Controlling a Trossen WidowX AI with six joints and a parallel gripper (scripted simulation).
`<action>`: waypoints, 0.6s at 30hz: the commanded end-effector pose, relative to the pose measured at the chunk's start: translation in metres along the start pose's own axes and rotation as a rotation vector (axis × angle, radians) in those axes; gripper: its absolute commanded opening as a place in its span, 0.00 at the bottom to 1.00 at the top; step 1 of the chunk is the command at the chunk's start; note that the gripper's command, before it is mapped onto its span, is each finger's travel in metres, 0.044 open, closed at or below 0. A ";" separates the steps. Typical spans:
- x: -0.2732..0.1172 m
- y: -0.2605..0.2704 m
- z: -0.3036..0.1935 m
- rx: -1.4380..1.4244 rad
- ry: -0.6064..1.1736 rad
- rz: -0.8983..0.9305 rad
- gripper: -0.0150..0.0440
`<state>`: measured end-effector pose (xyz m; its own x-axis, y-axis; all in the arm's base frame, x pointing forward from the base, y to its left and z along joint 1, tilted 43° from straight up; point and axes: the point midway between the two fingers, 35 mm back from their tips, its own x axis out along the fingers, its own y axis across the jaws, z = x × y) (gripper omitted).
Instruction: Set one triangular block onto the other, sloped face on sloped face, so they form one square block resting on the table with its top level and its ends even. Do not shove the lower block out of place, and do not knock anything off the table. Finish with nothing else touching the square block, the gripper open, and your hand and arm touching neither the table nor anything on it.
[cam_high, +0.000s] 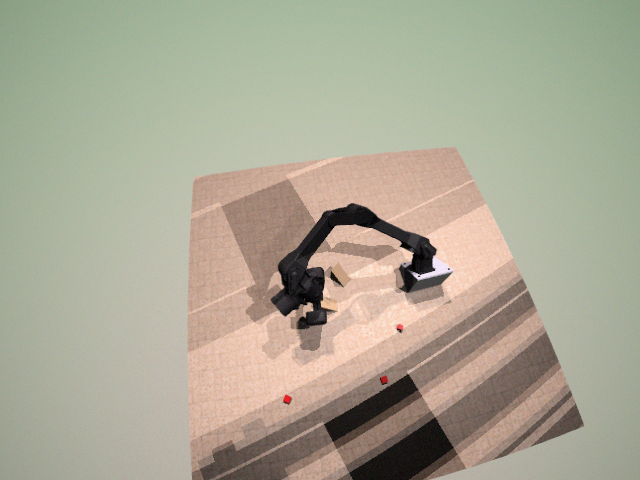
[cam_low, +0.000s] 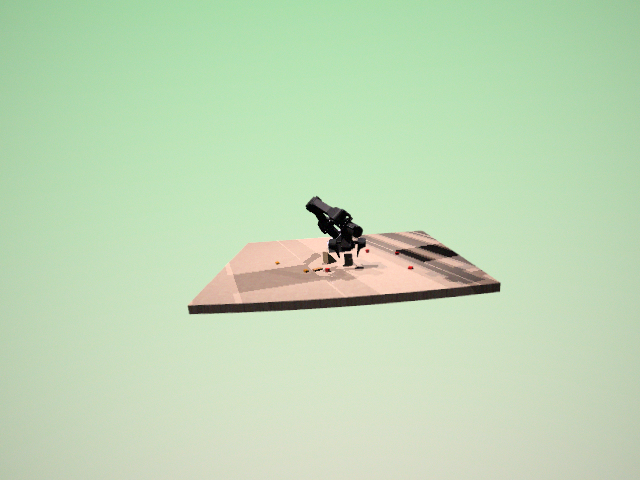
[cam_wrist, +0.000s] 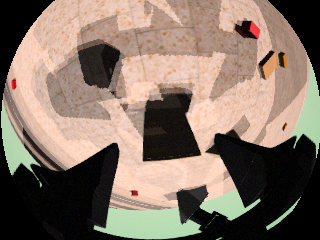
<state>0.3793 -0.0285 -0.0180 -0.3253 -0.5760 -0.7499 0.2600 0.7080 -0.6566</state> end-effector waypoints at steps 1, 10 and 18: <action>0.008 0.001 -0.001 -0.005 0.012 0.000 1.00; 0.023 0.001 -0.001 0.006 0.030 0.002 1.00; 0.033 0.000 -0.002 0.015 0.043 0.005 1.00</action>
<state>0.3696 -0.0465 -0.0387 -0.3557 -0.5604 -0.7479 0.2807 0.6992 -0.6575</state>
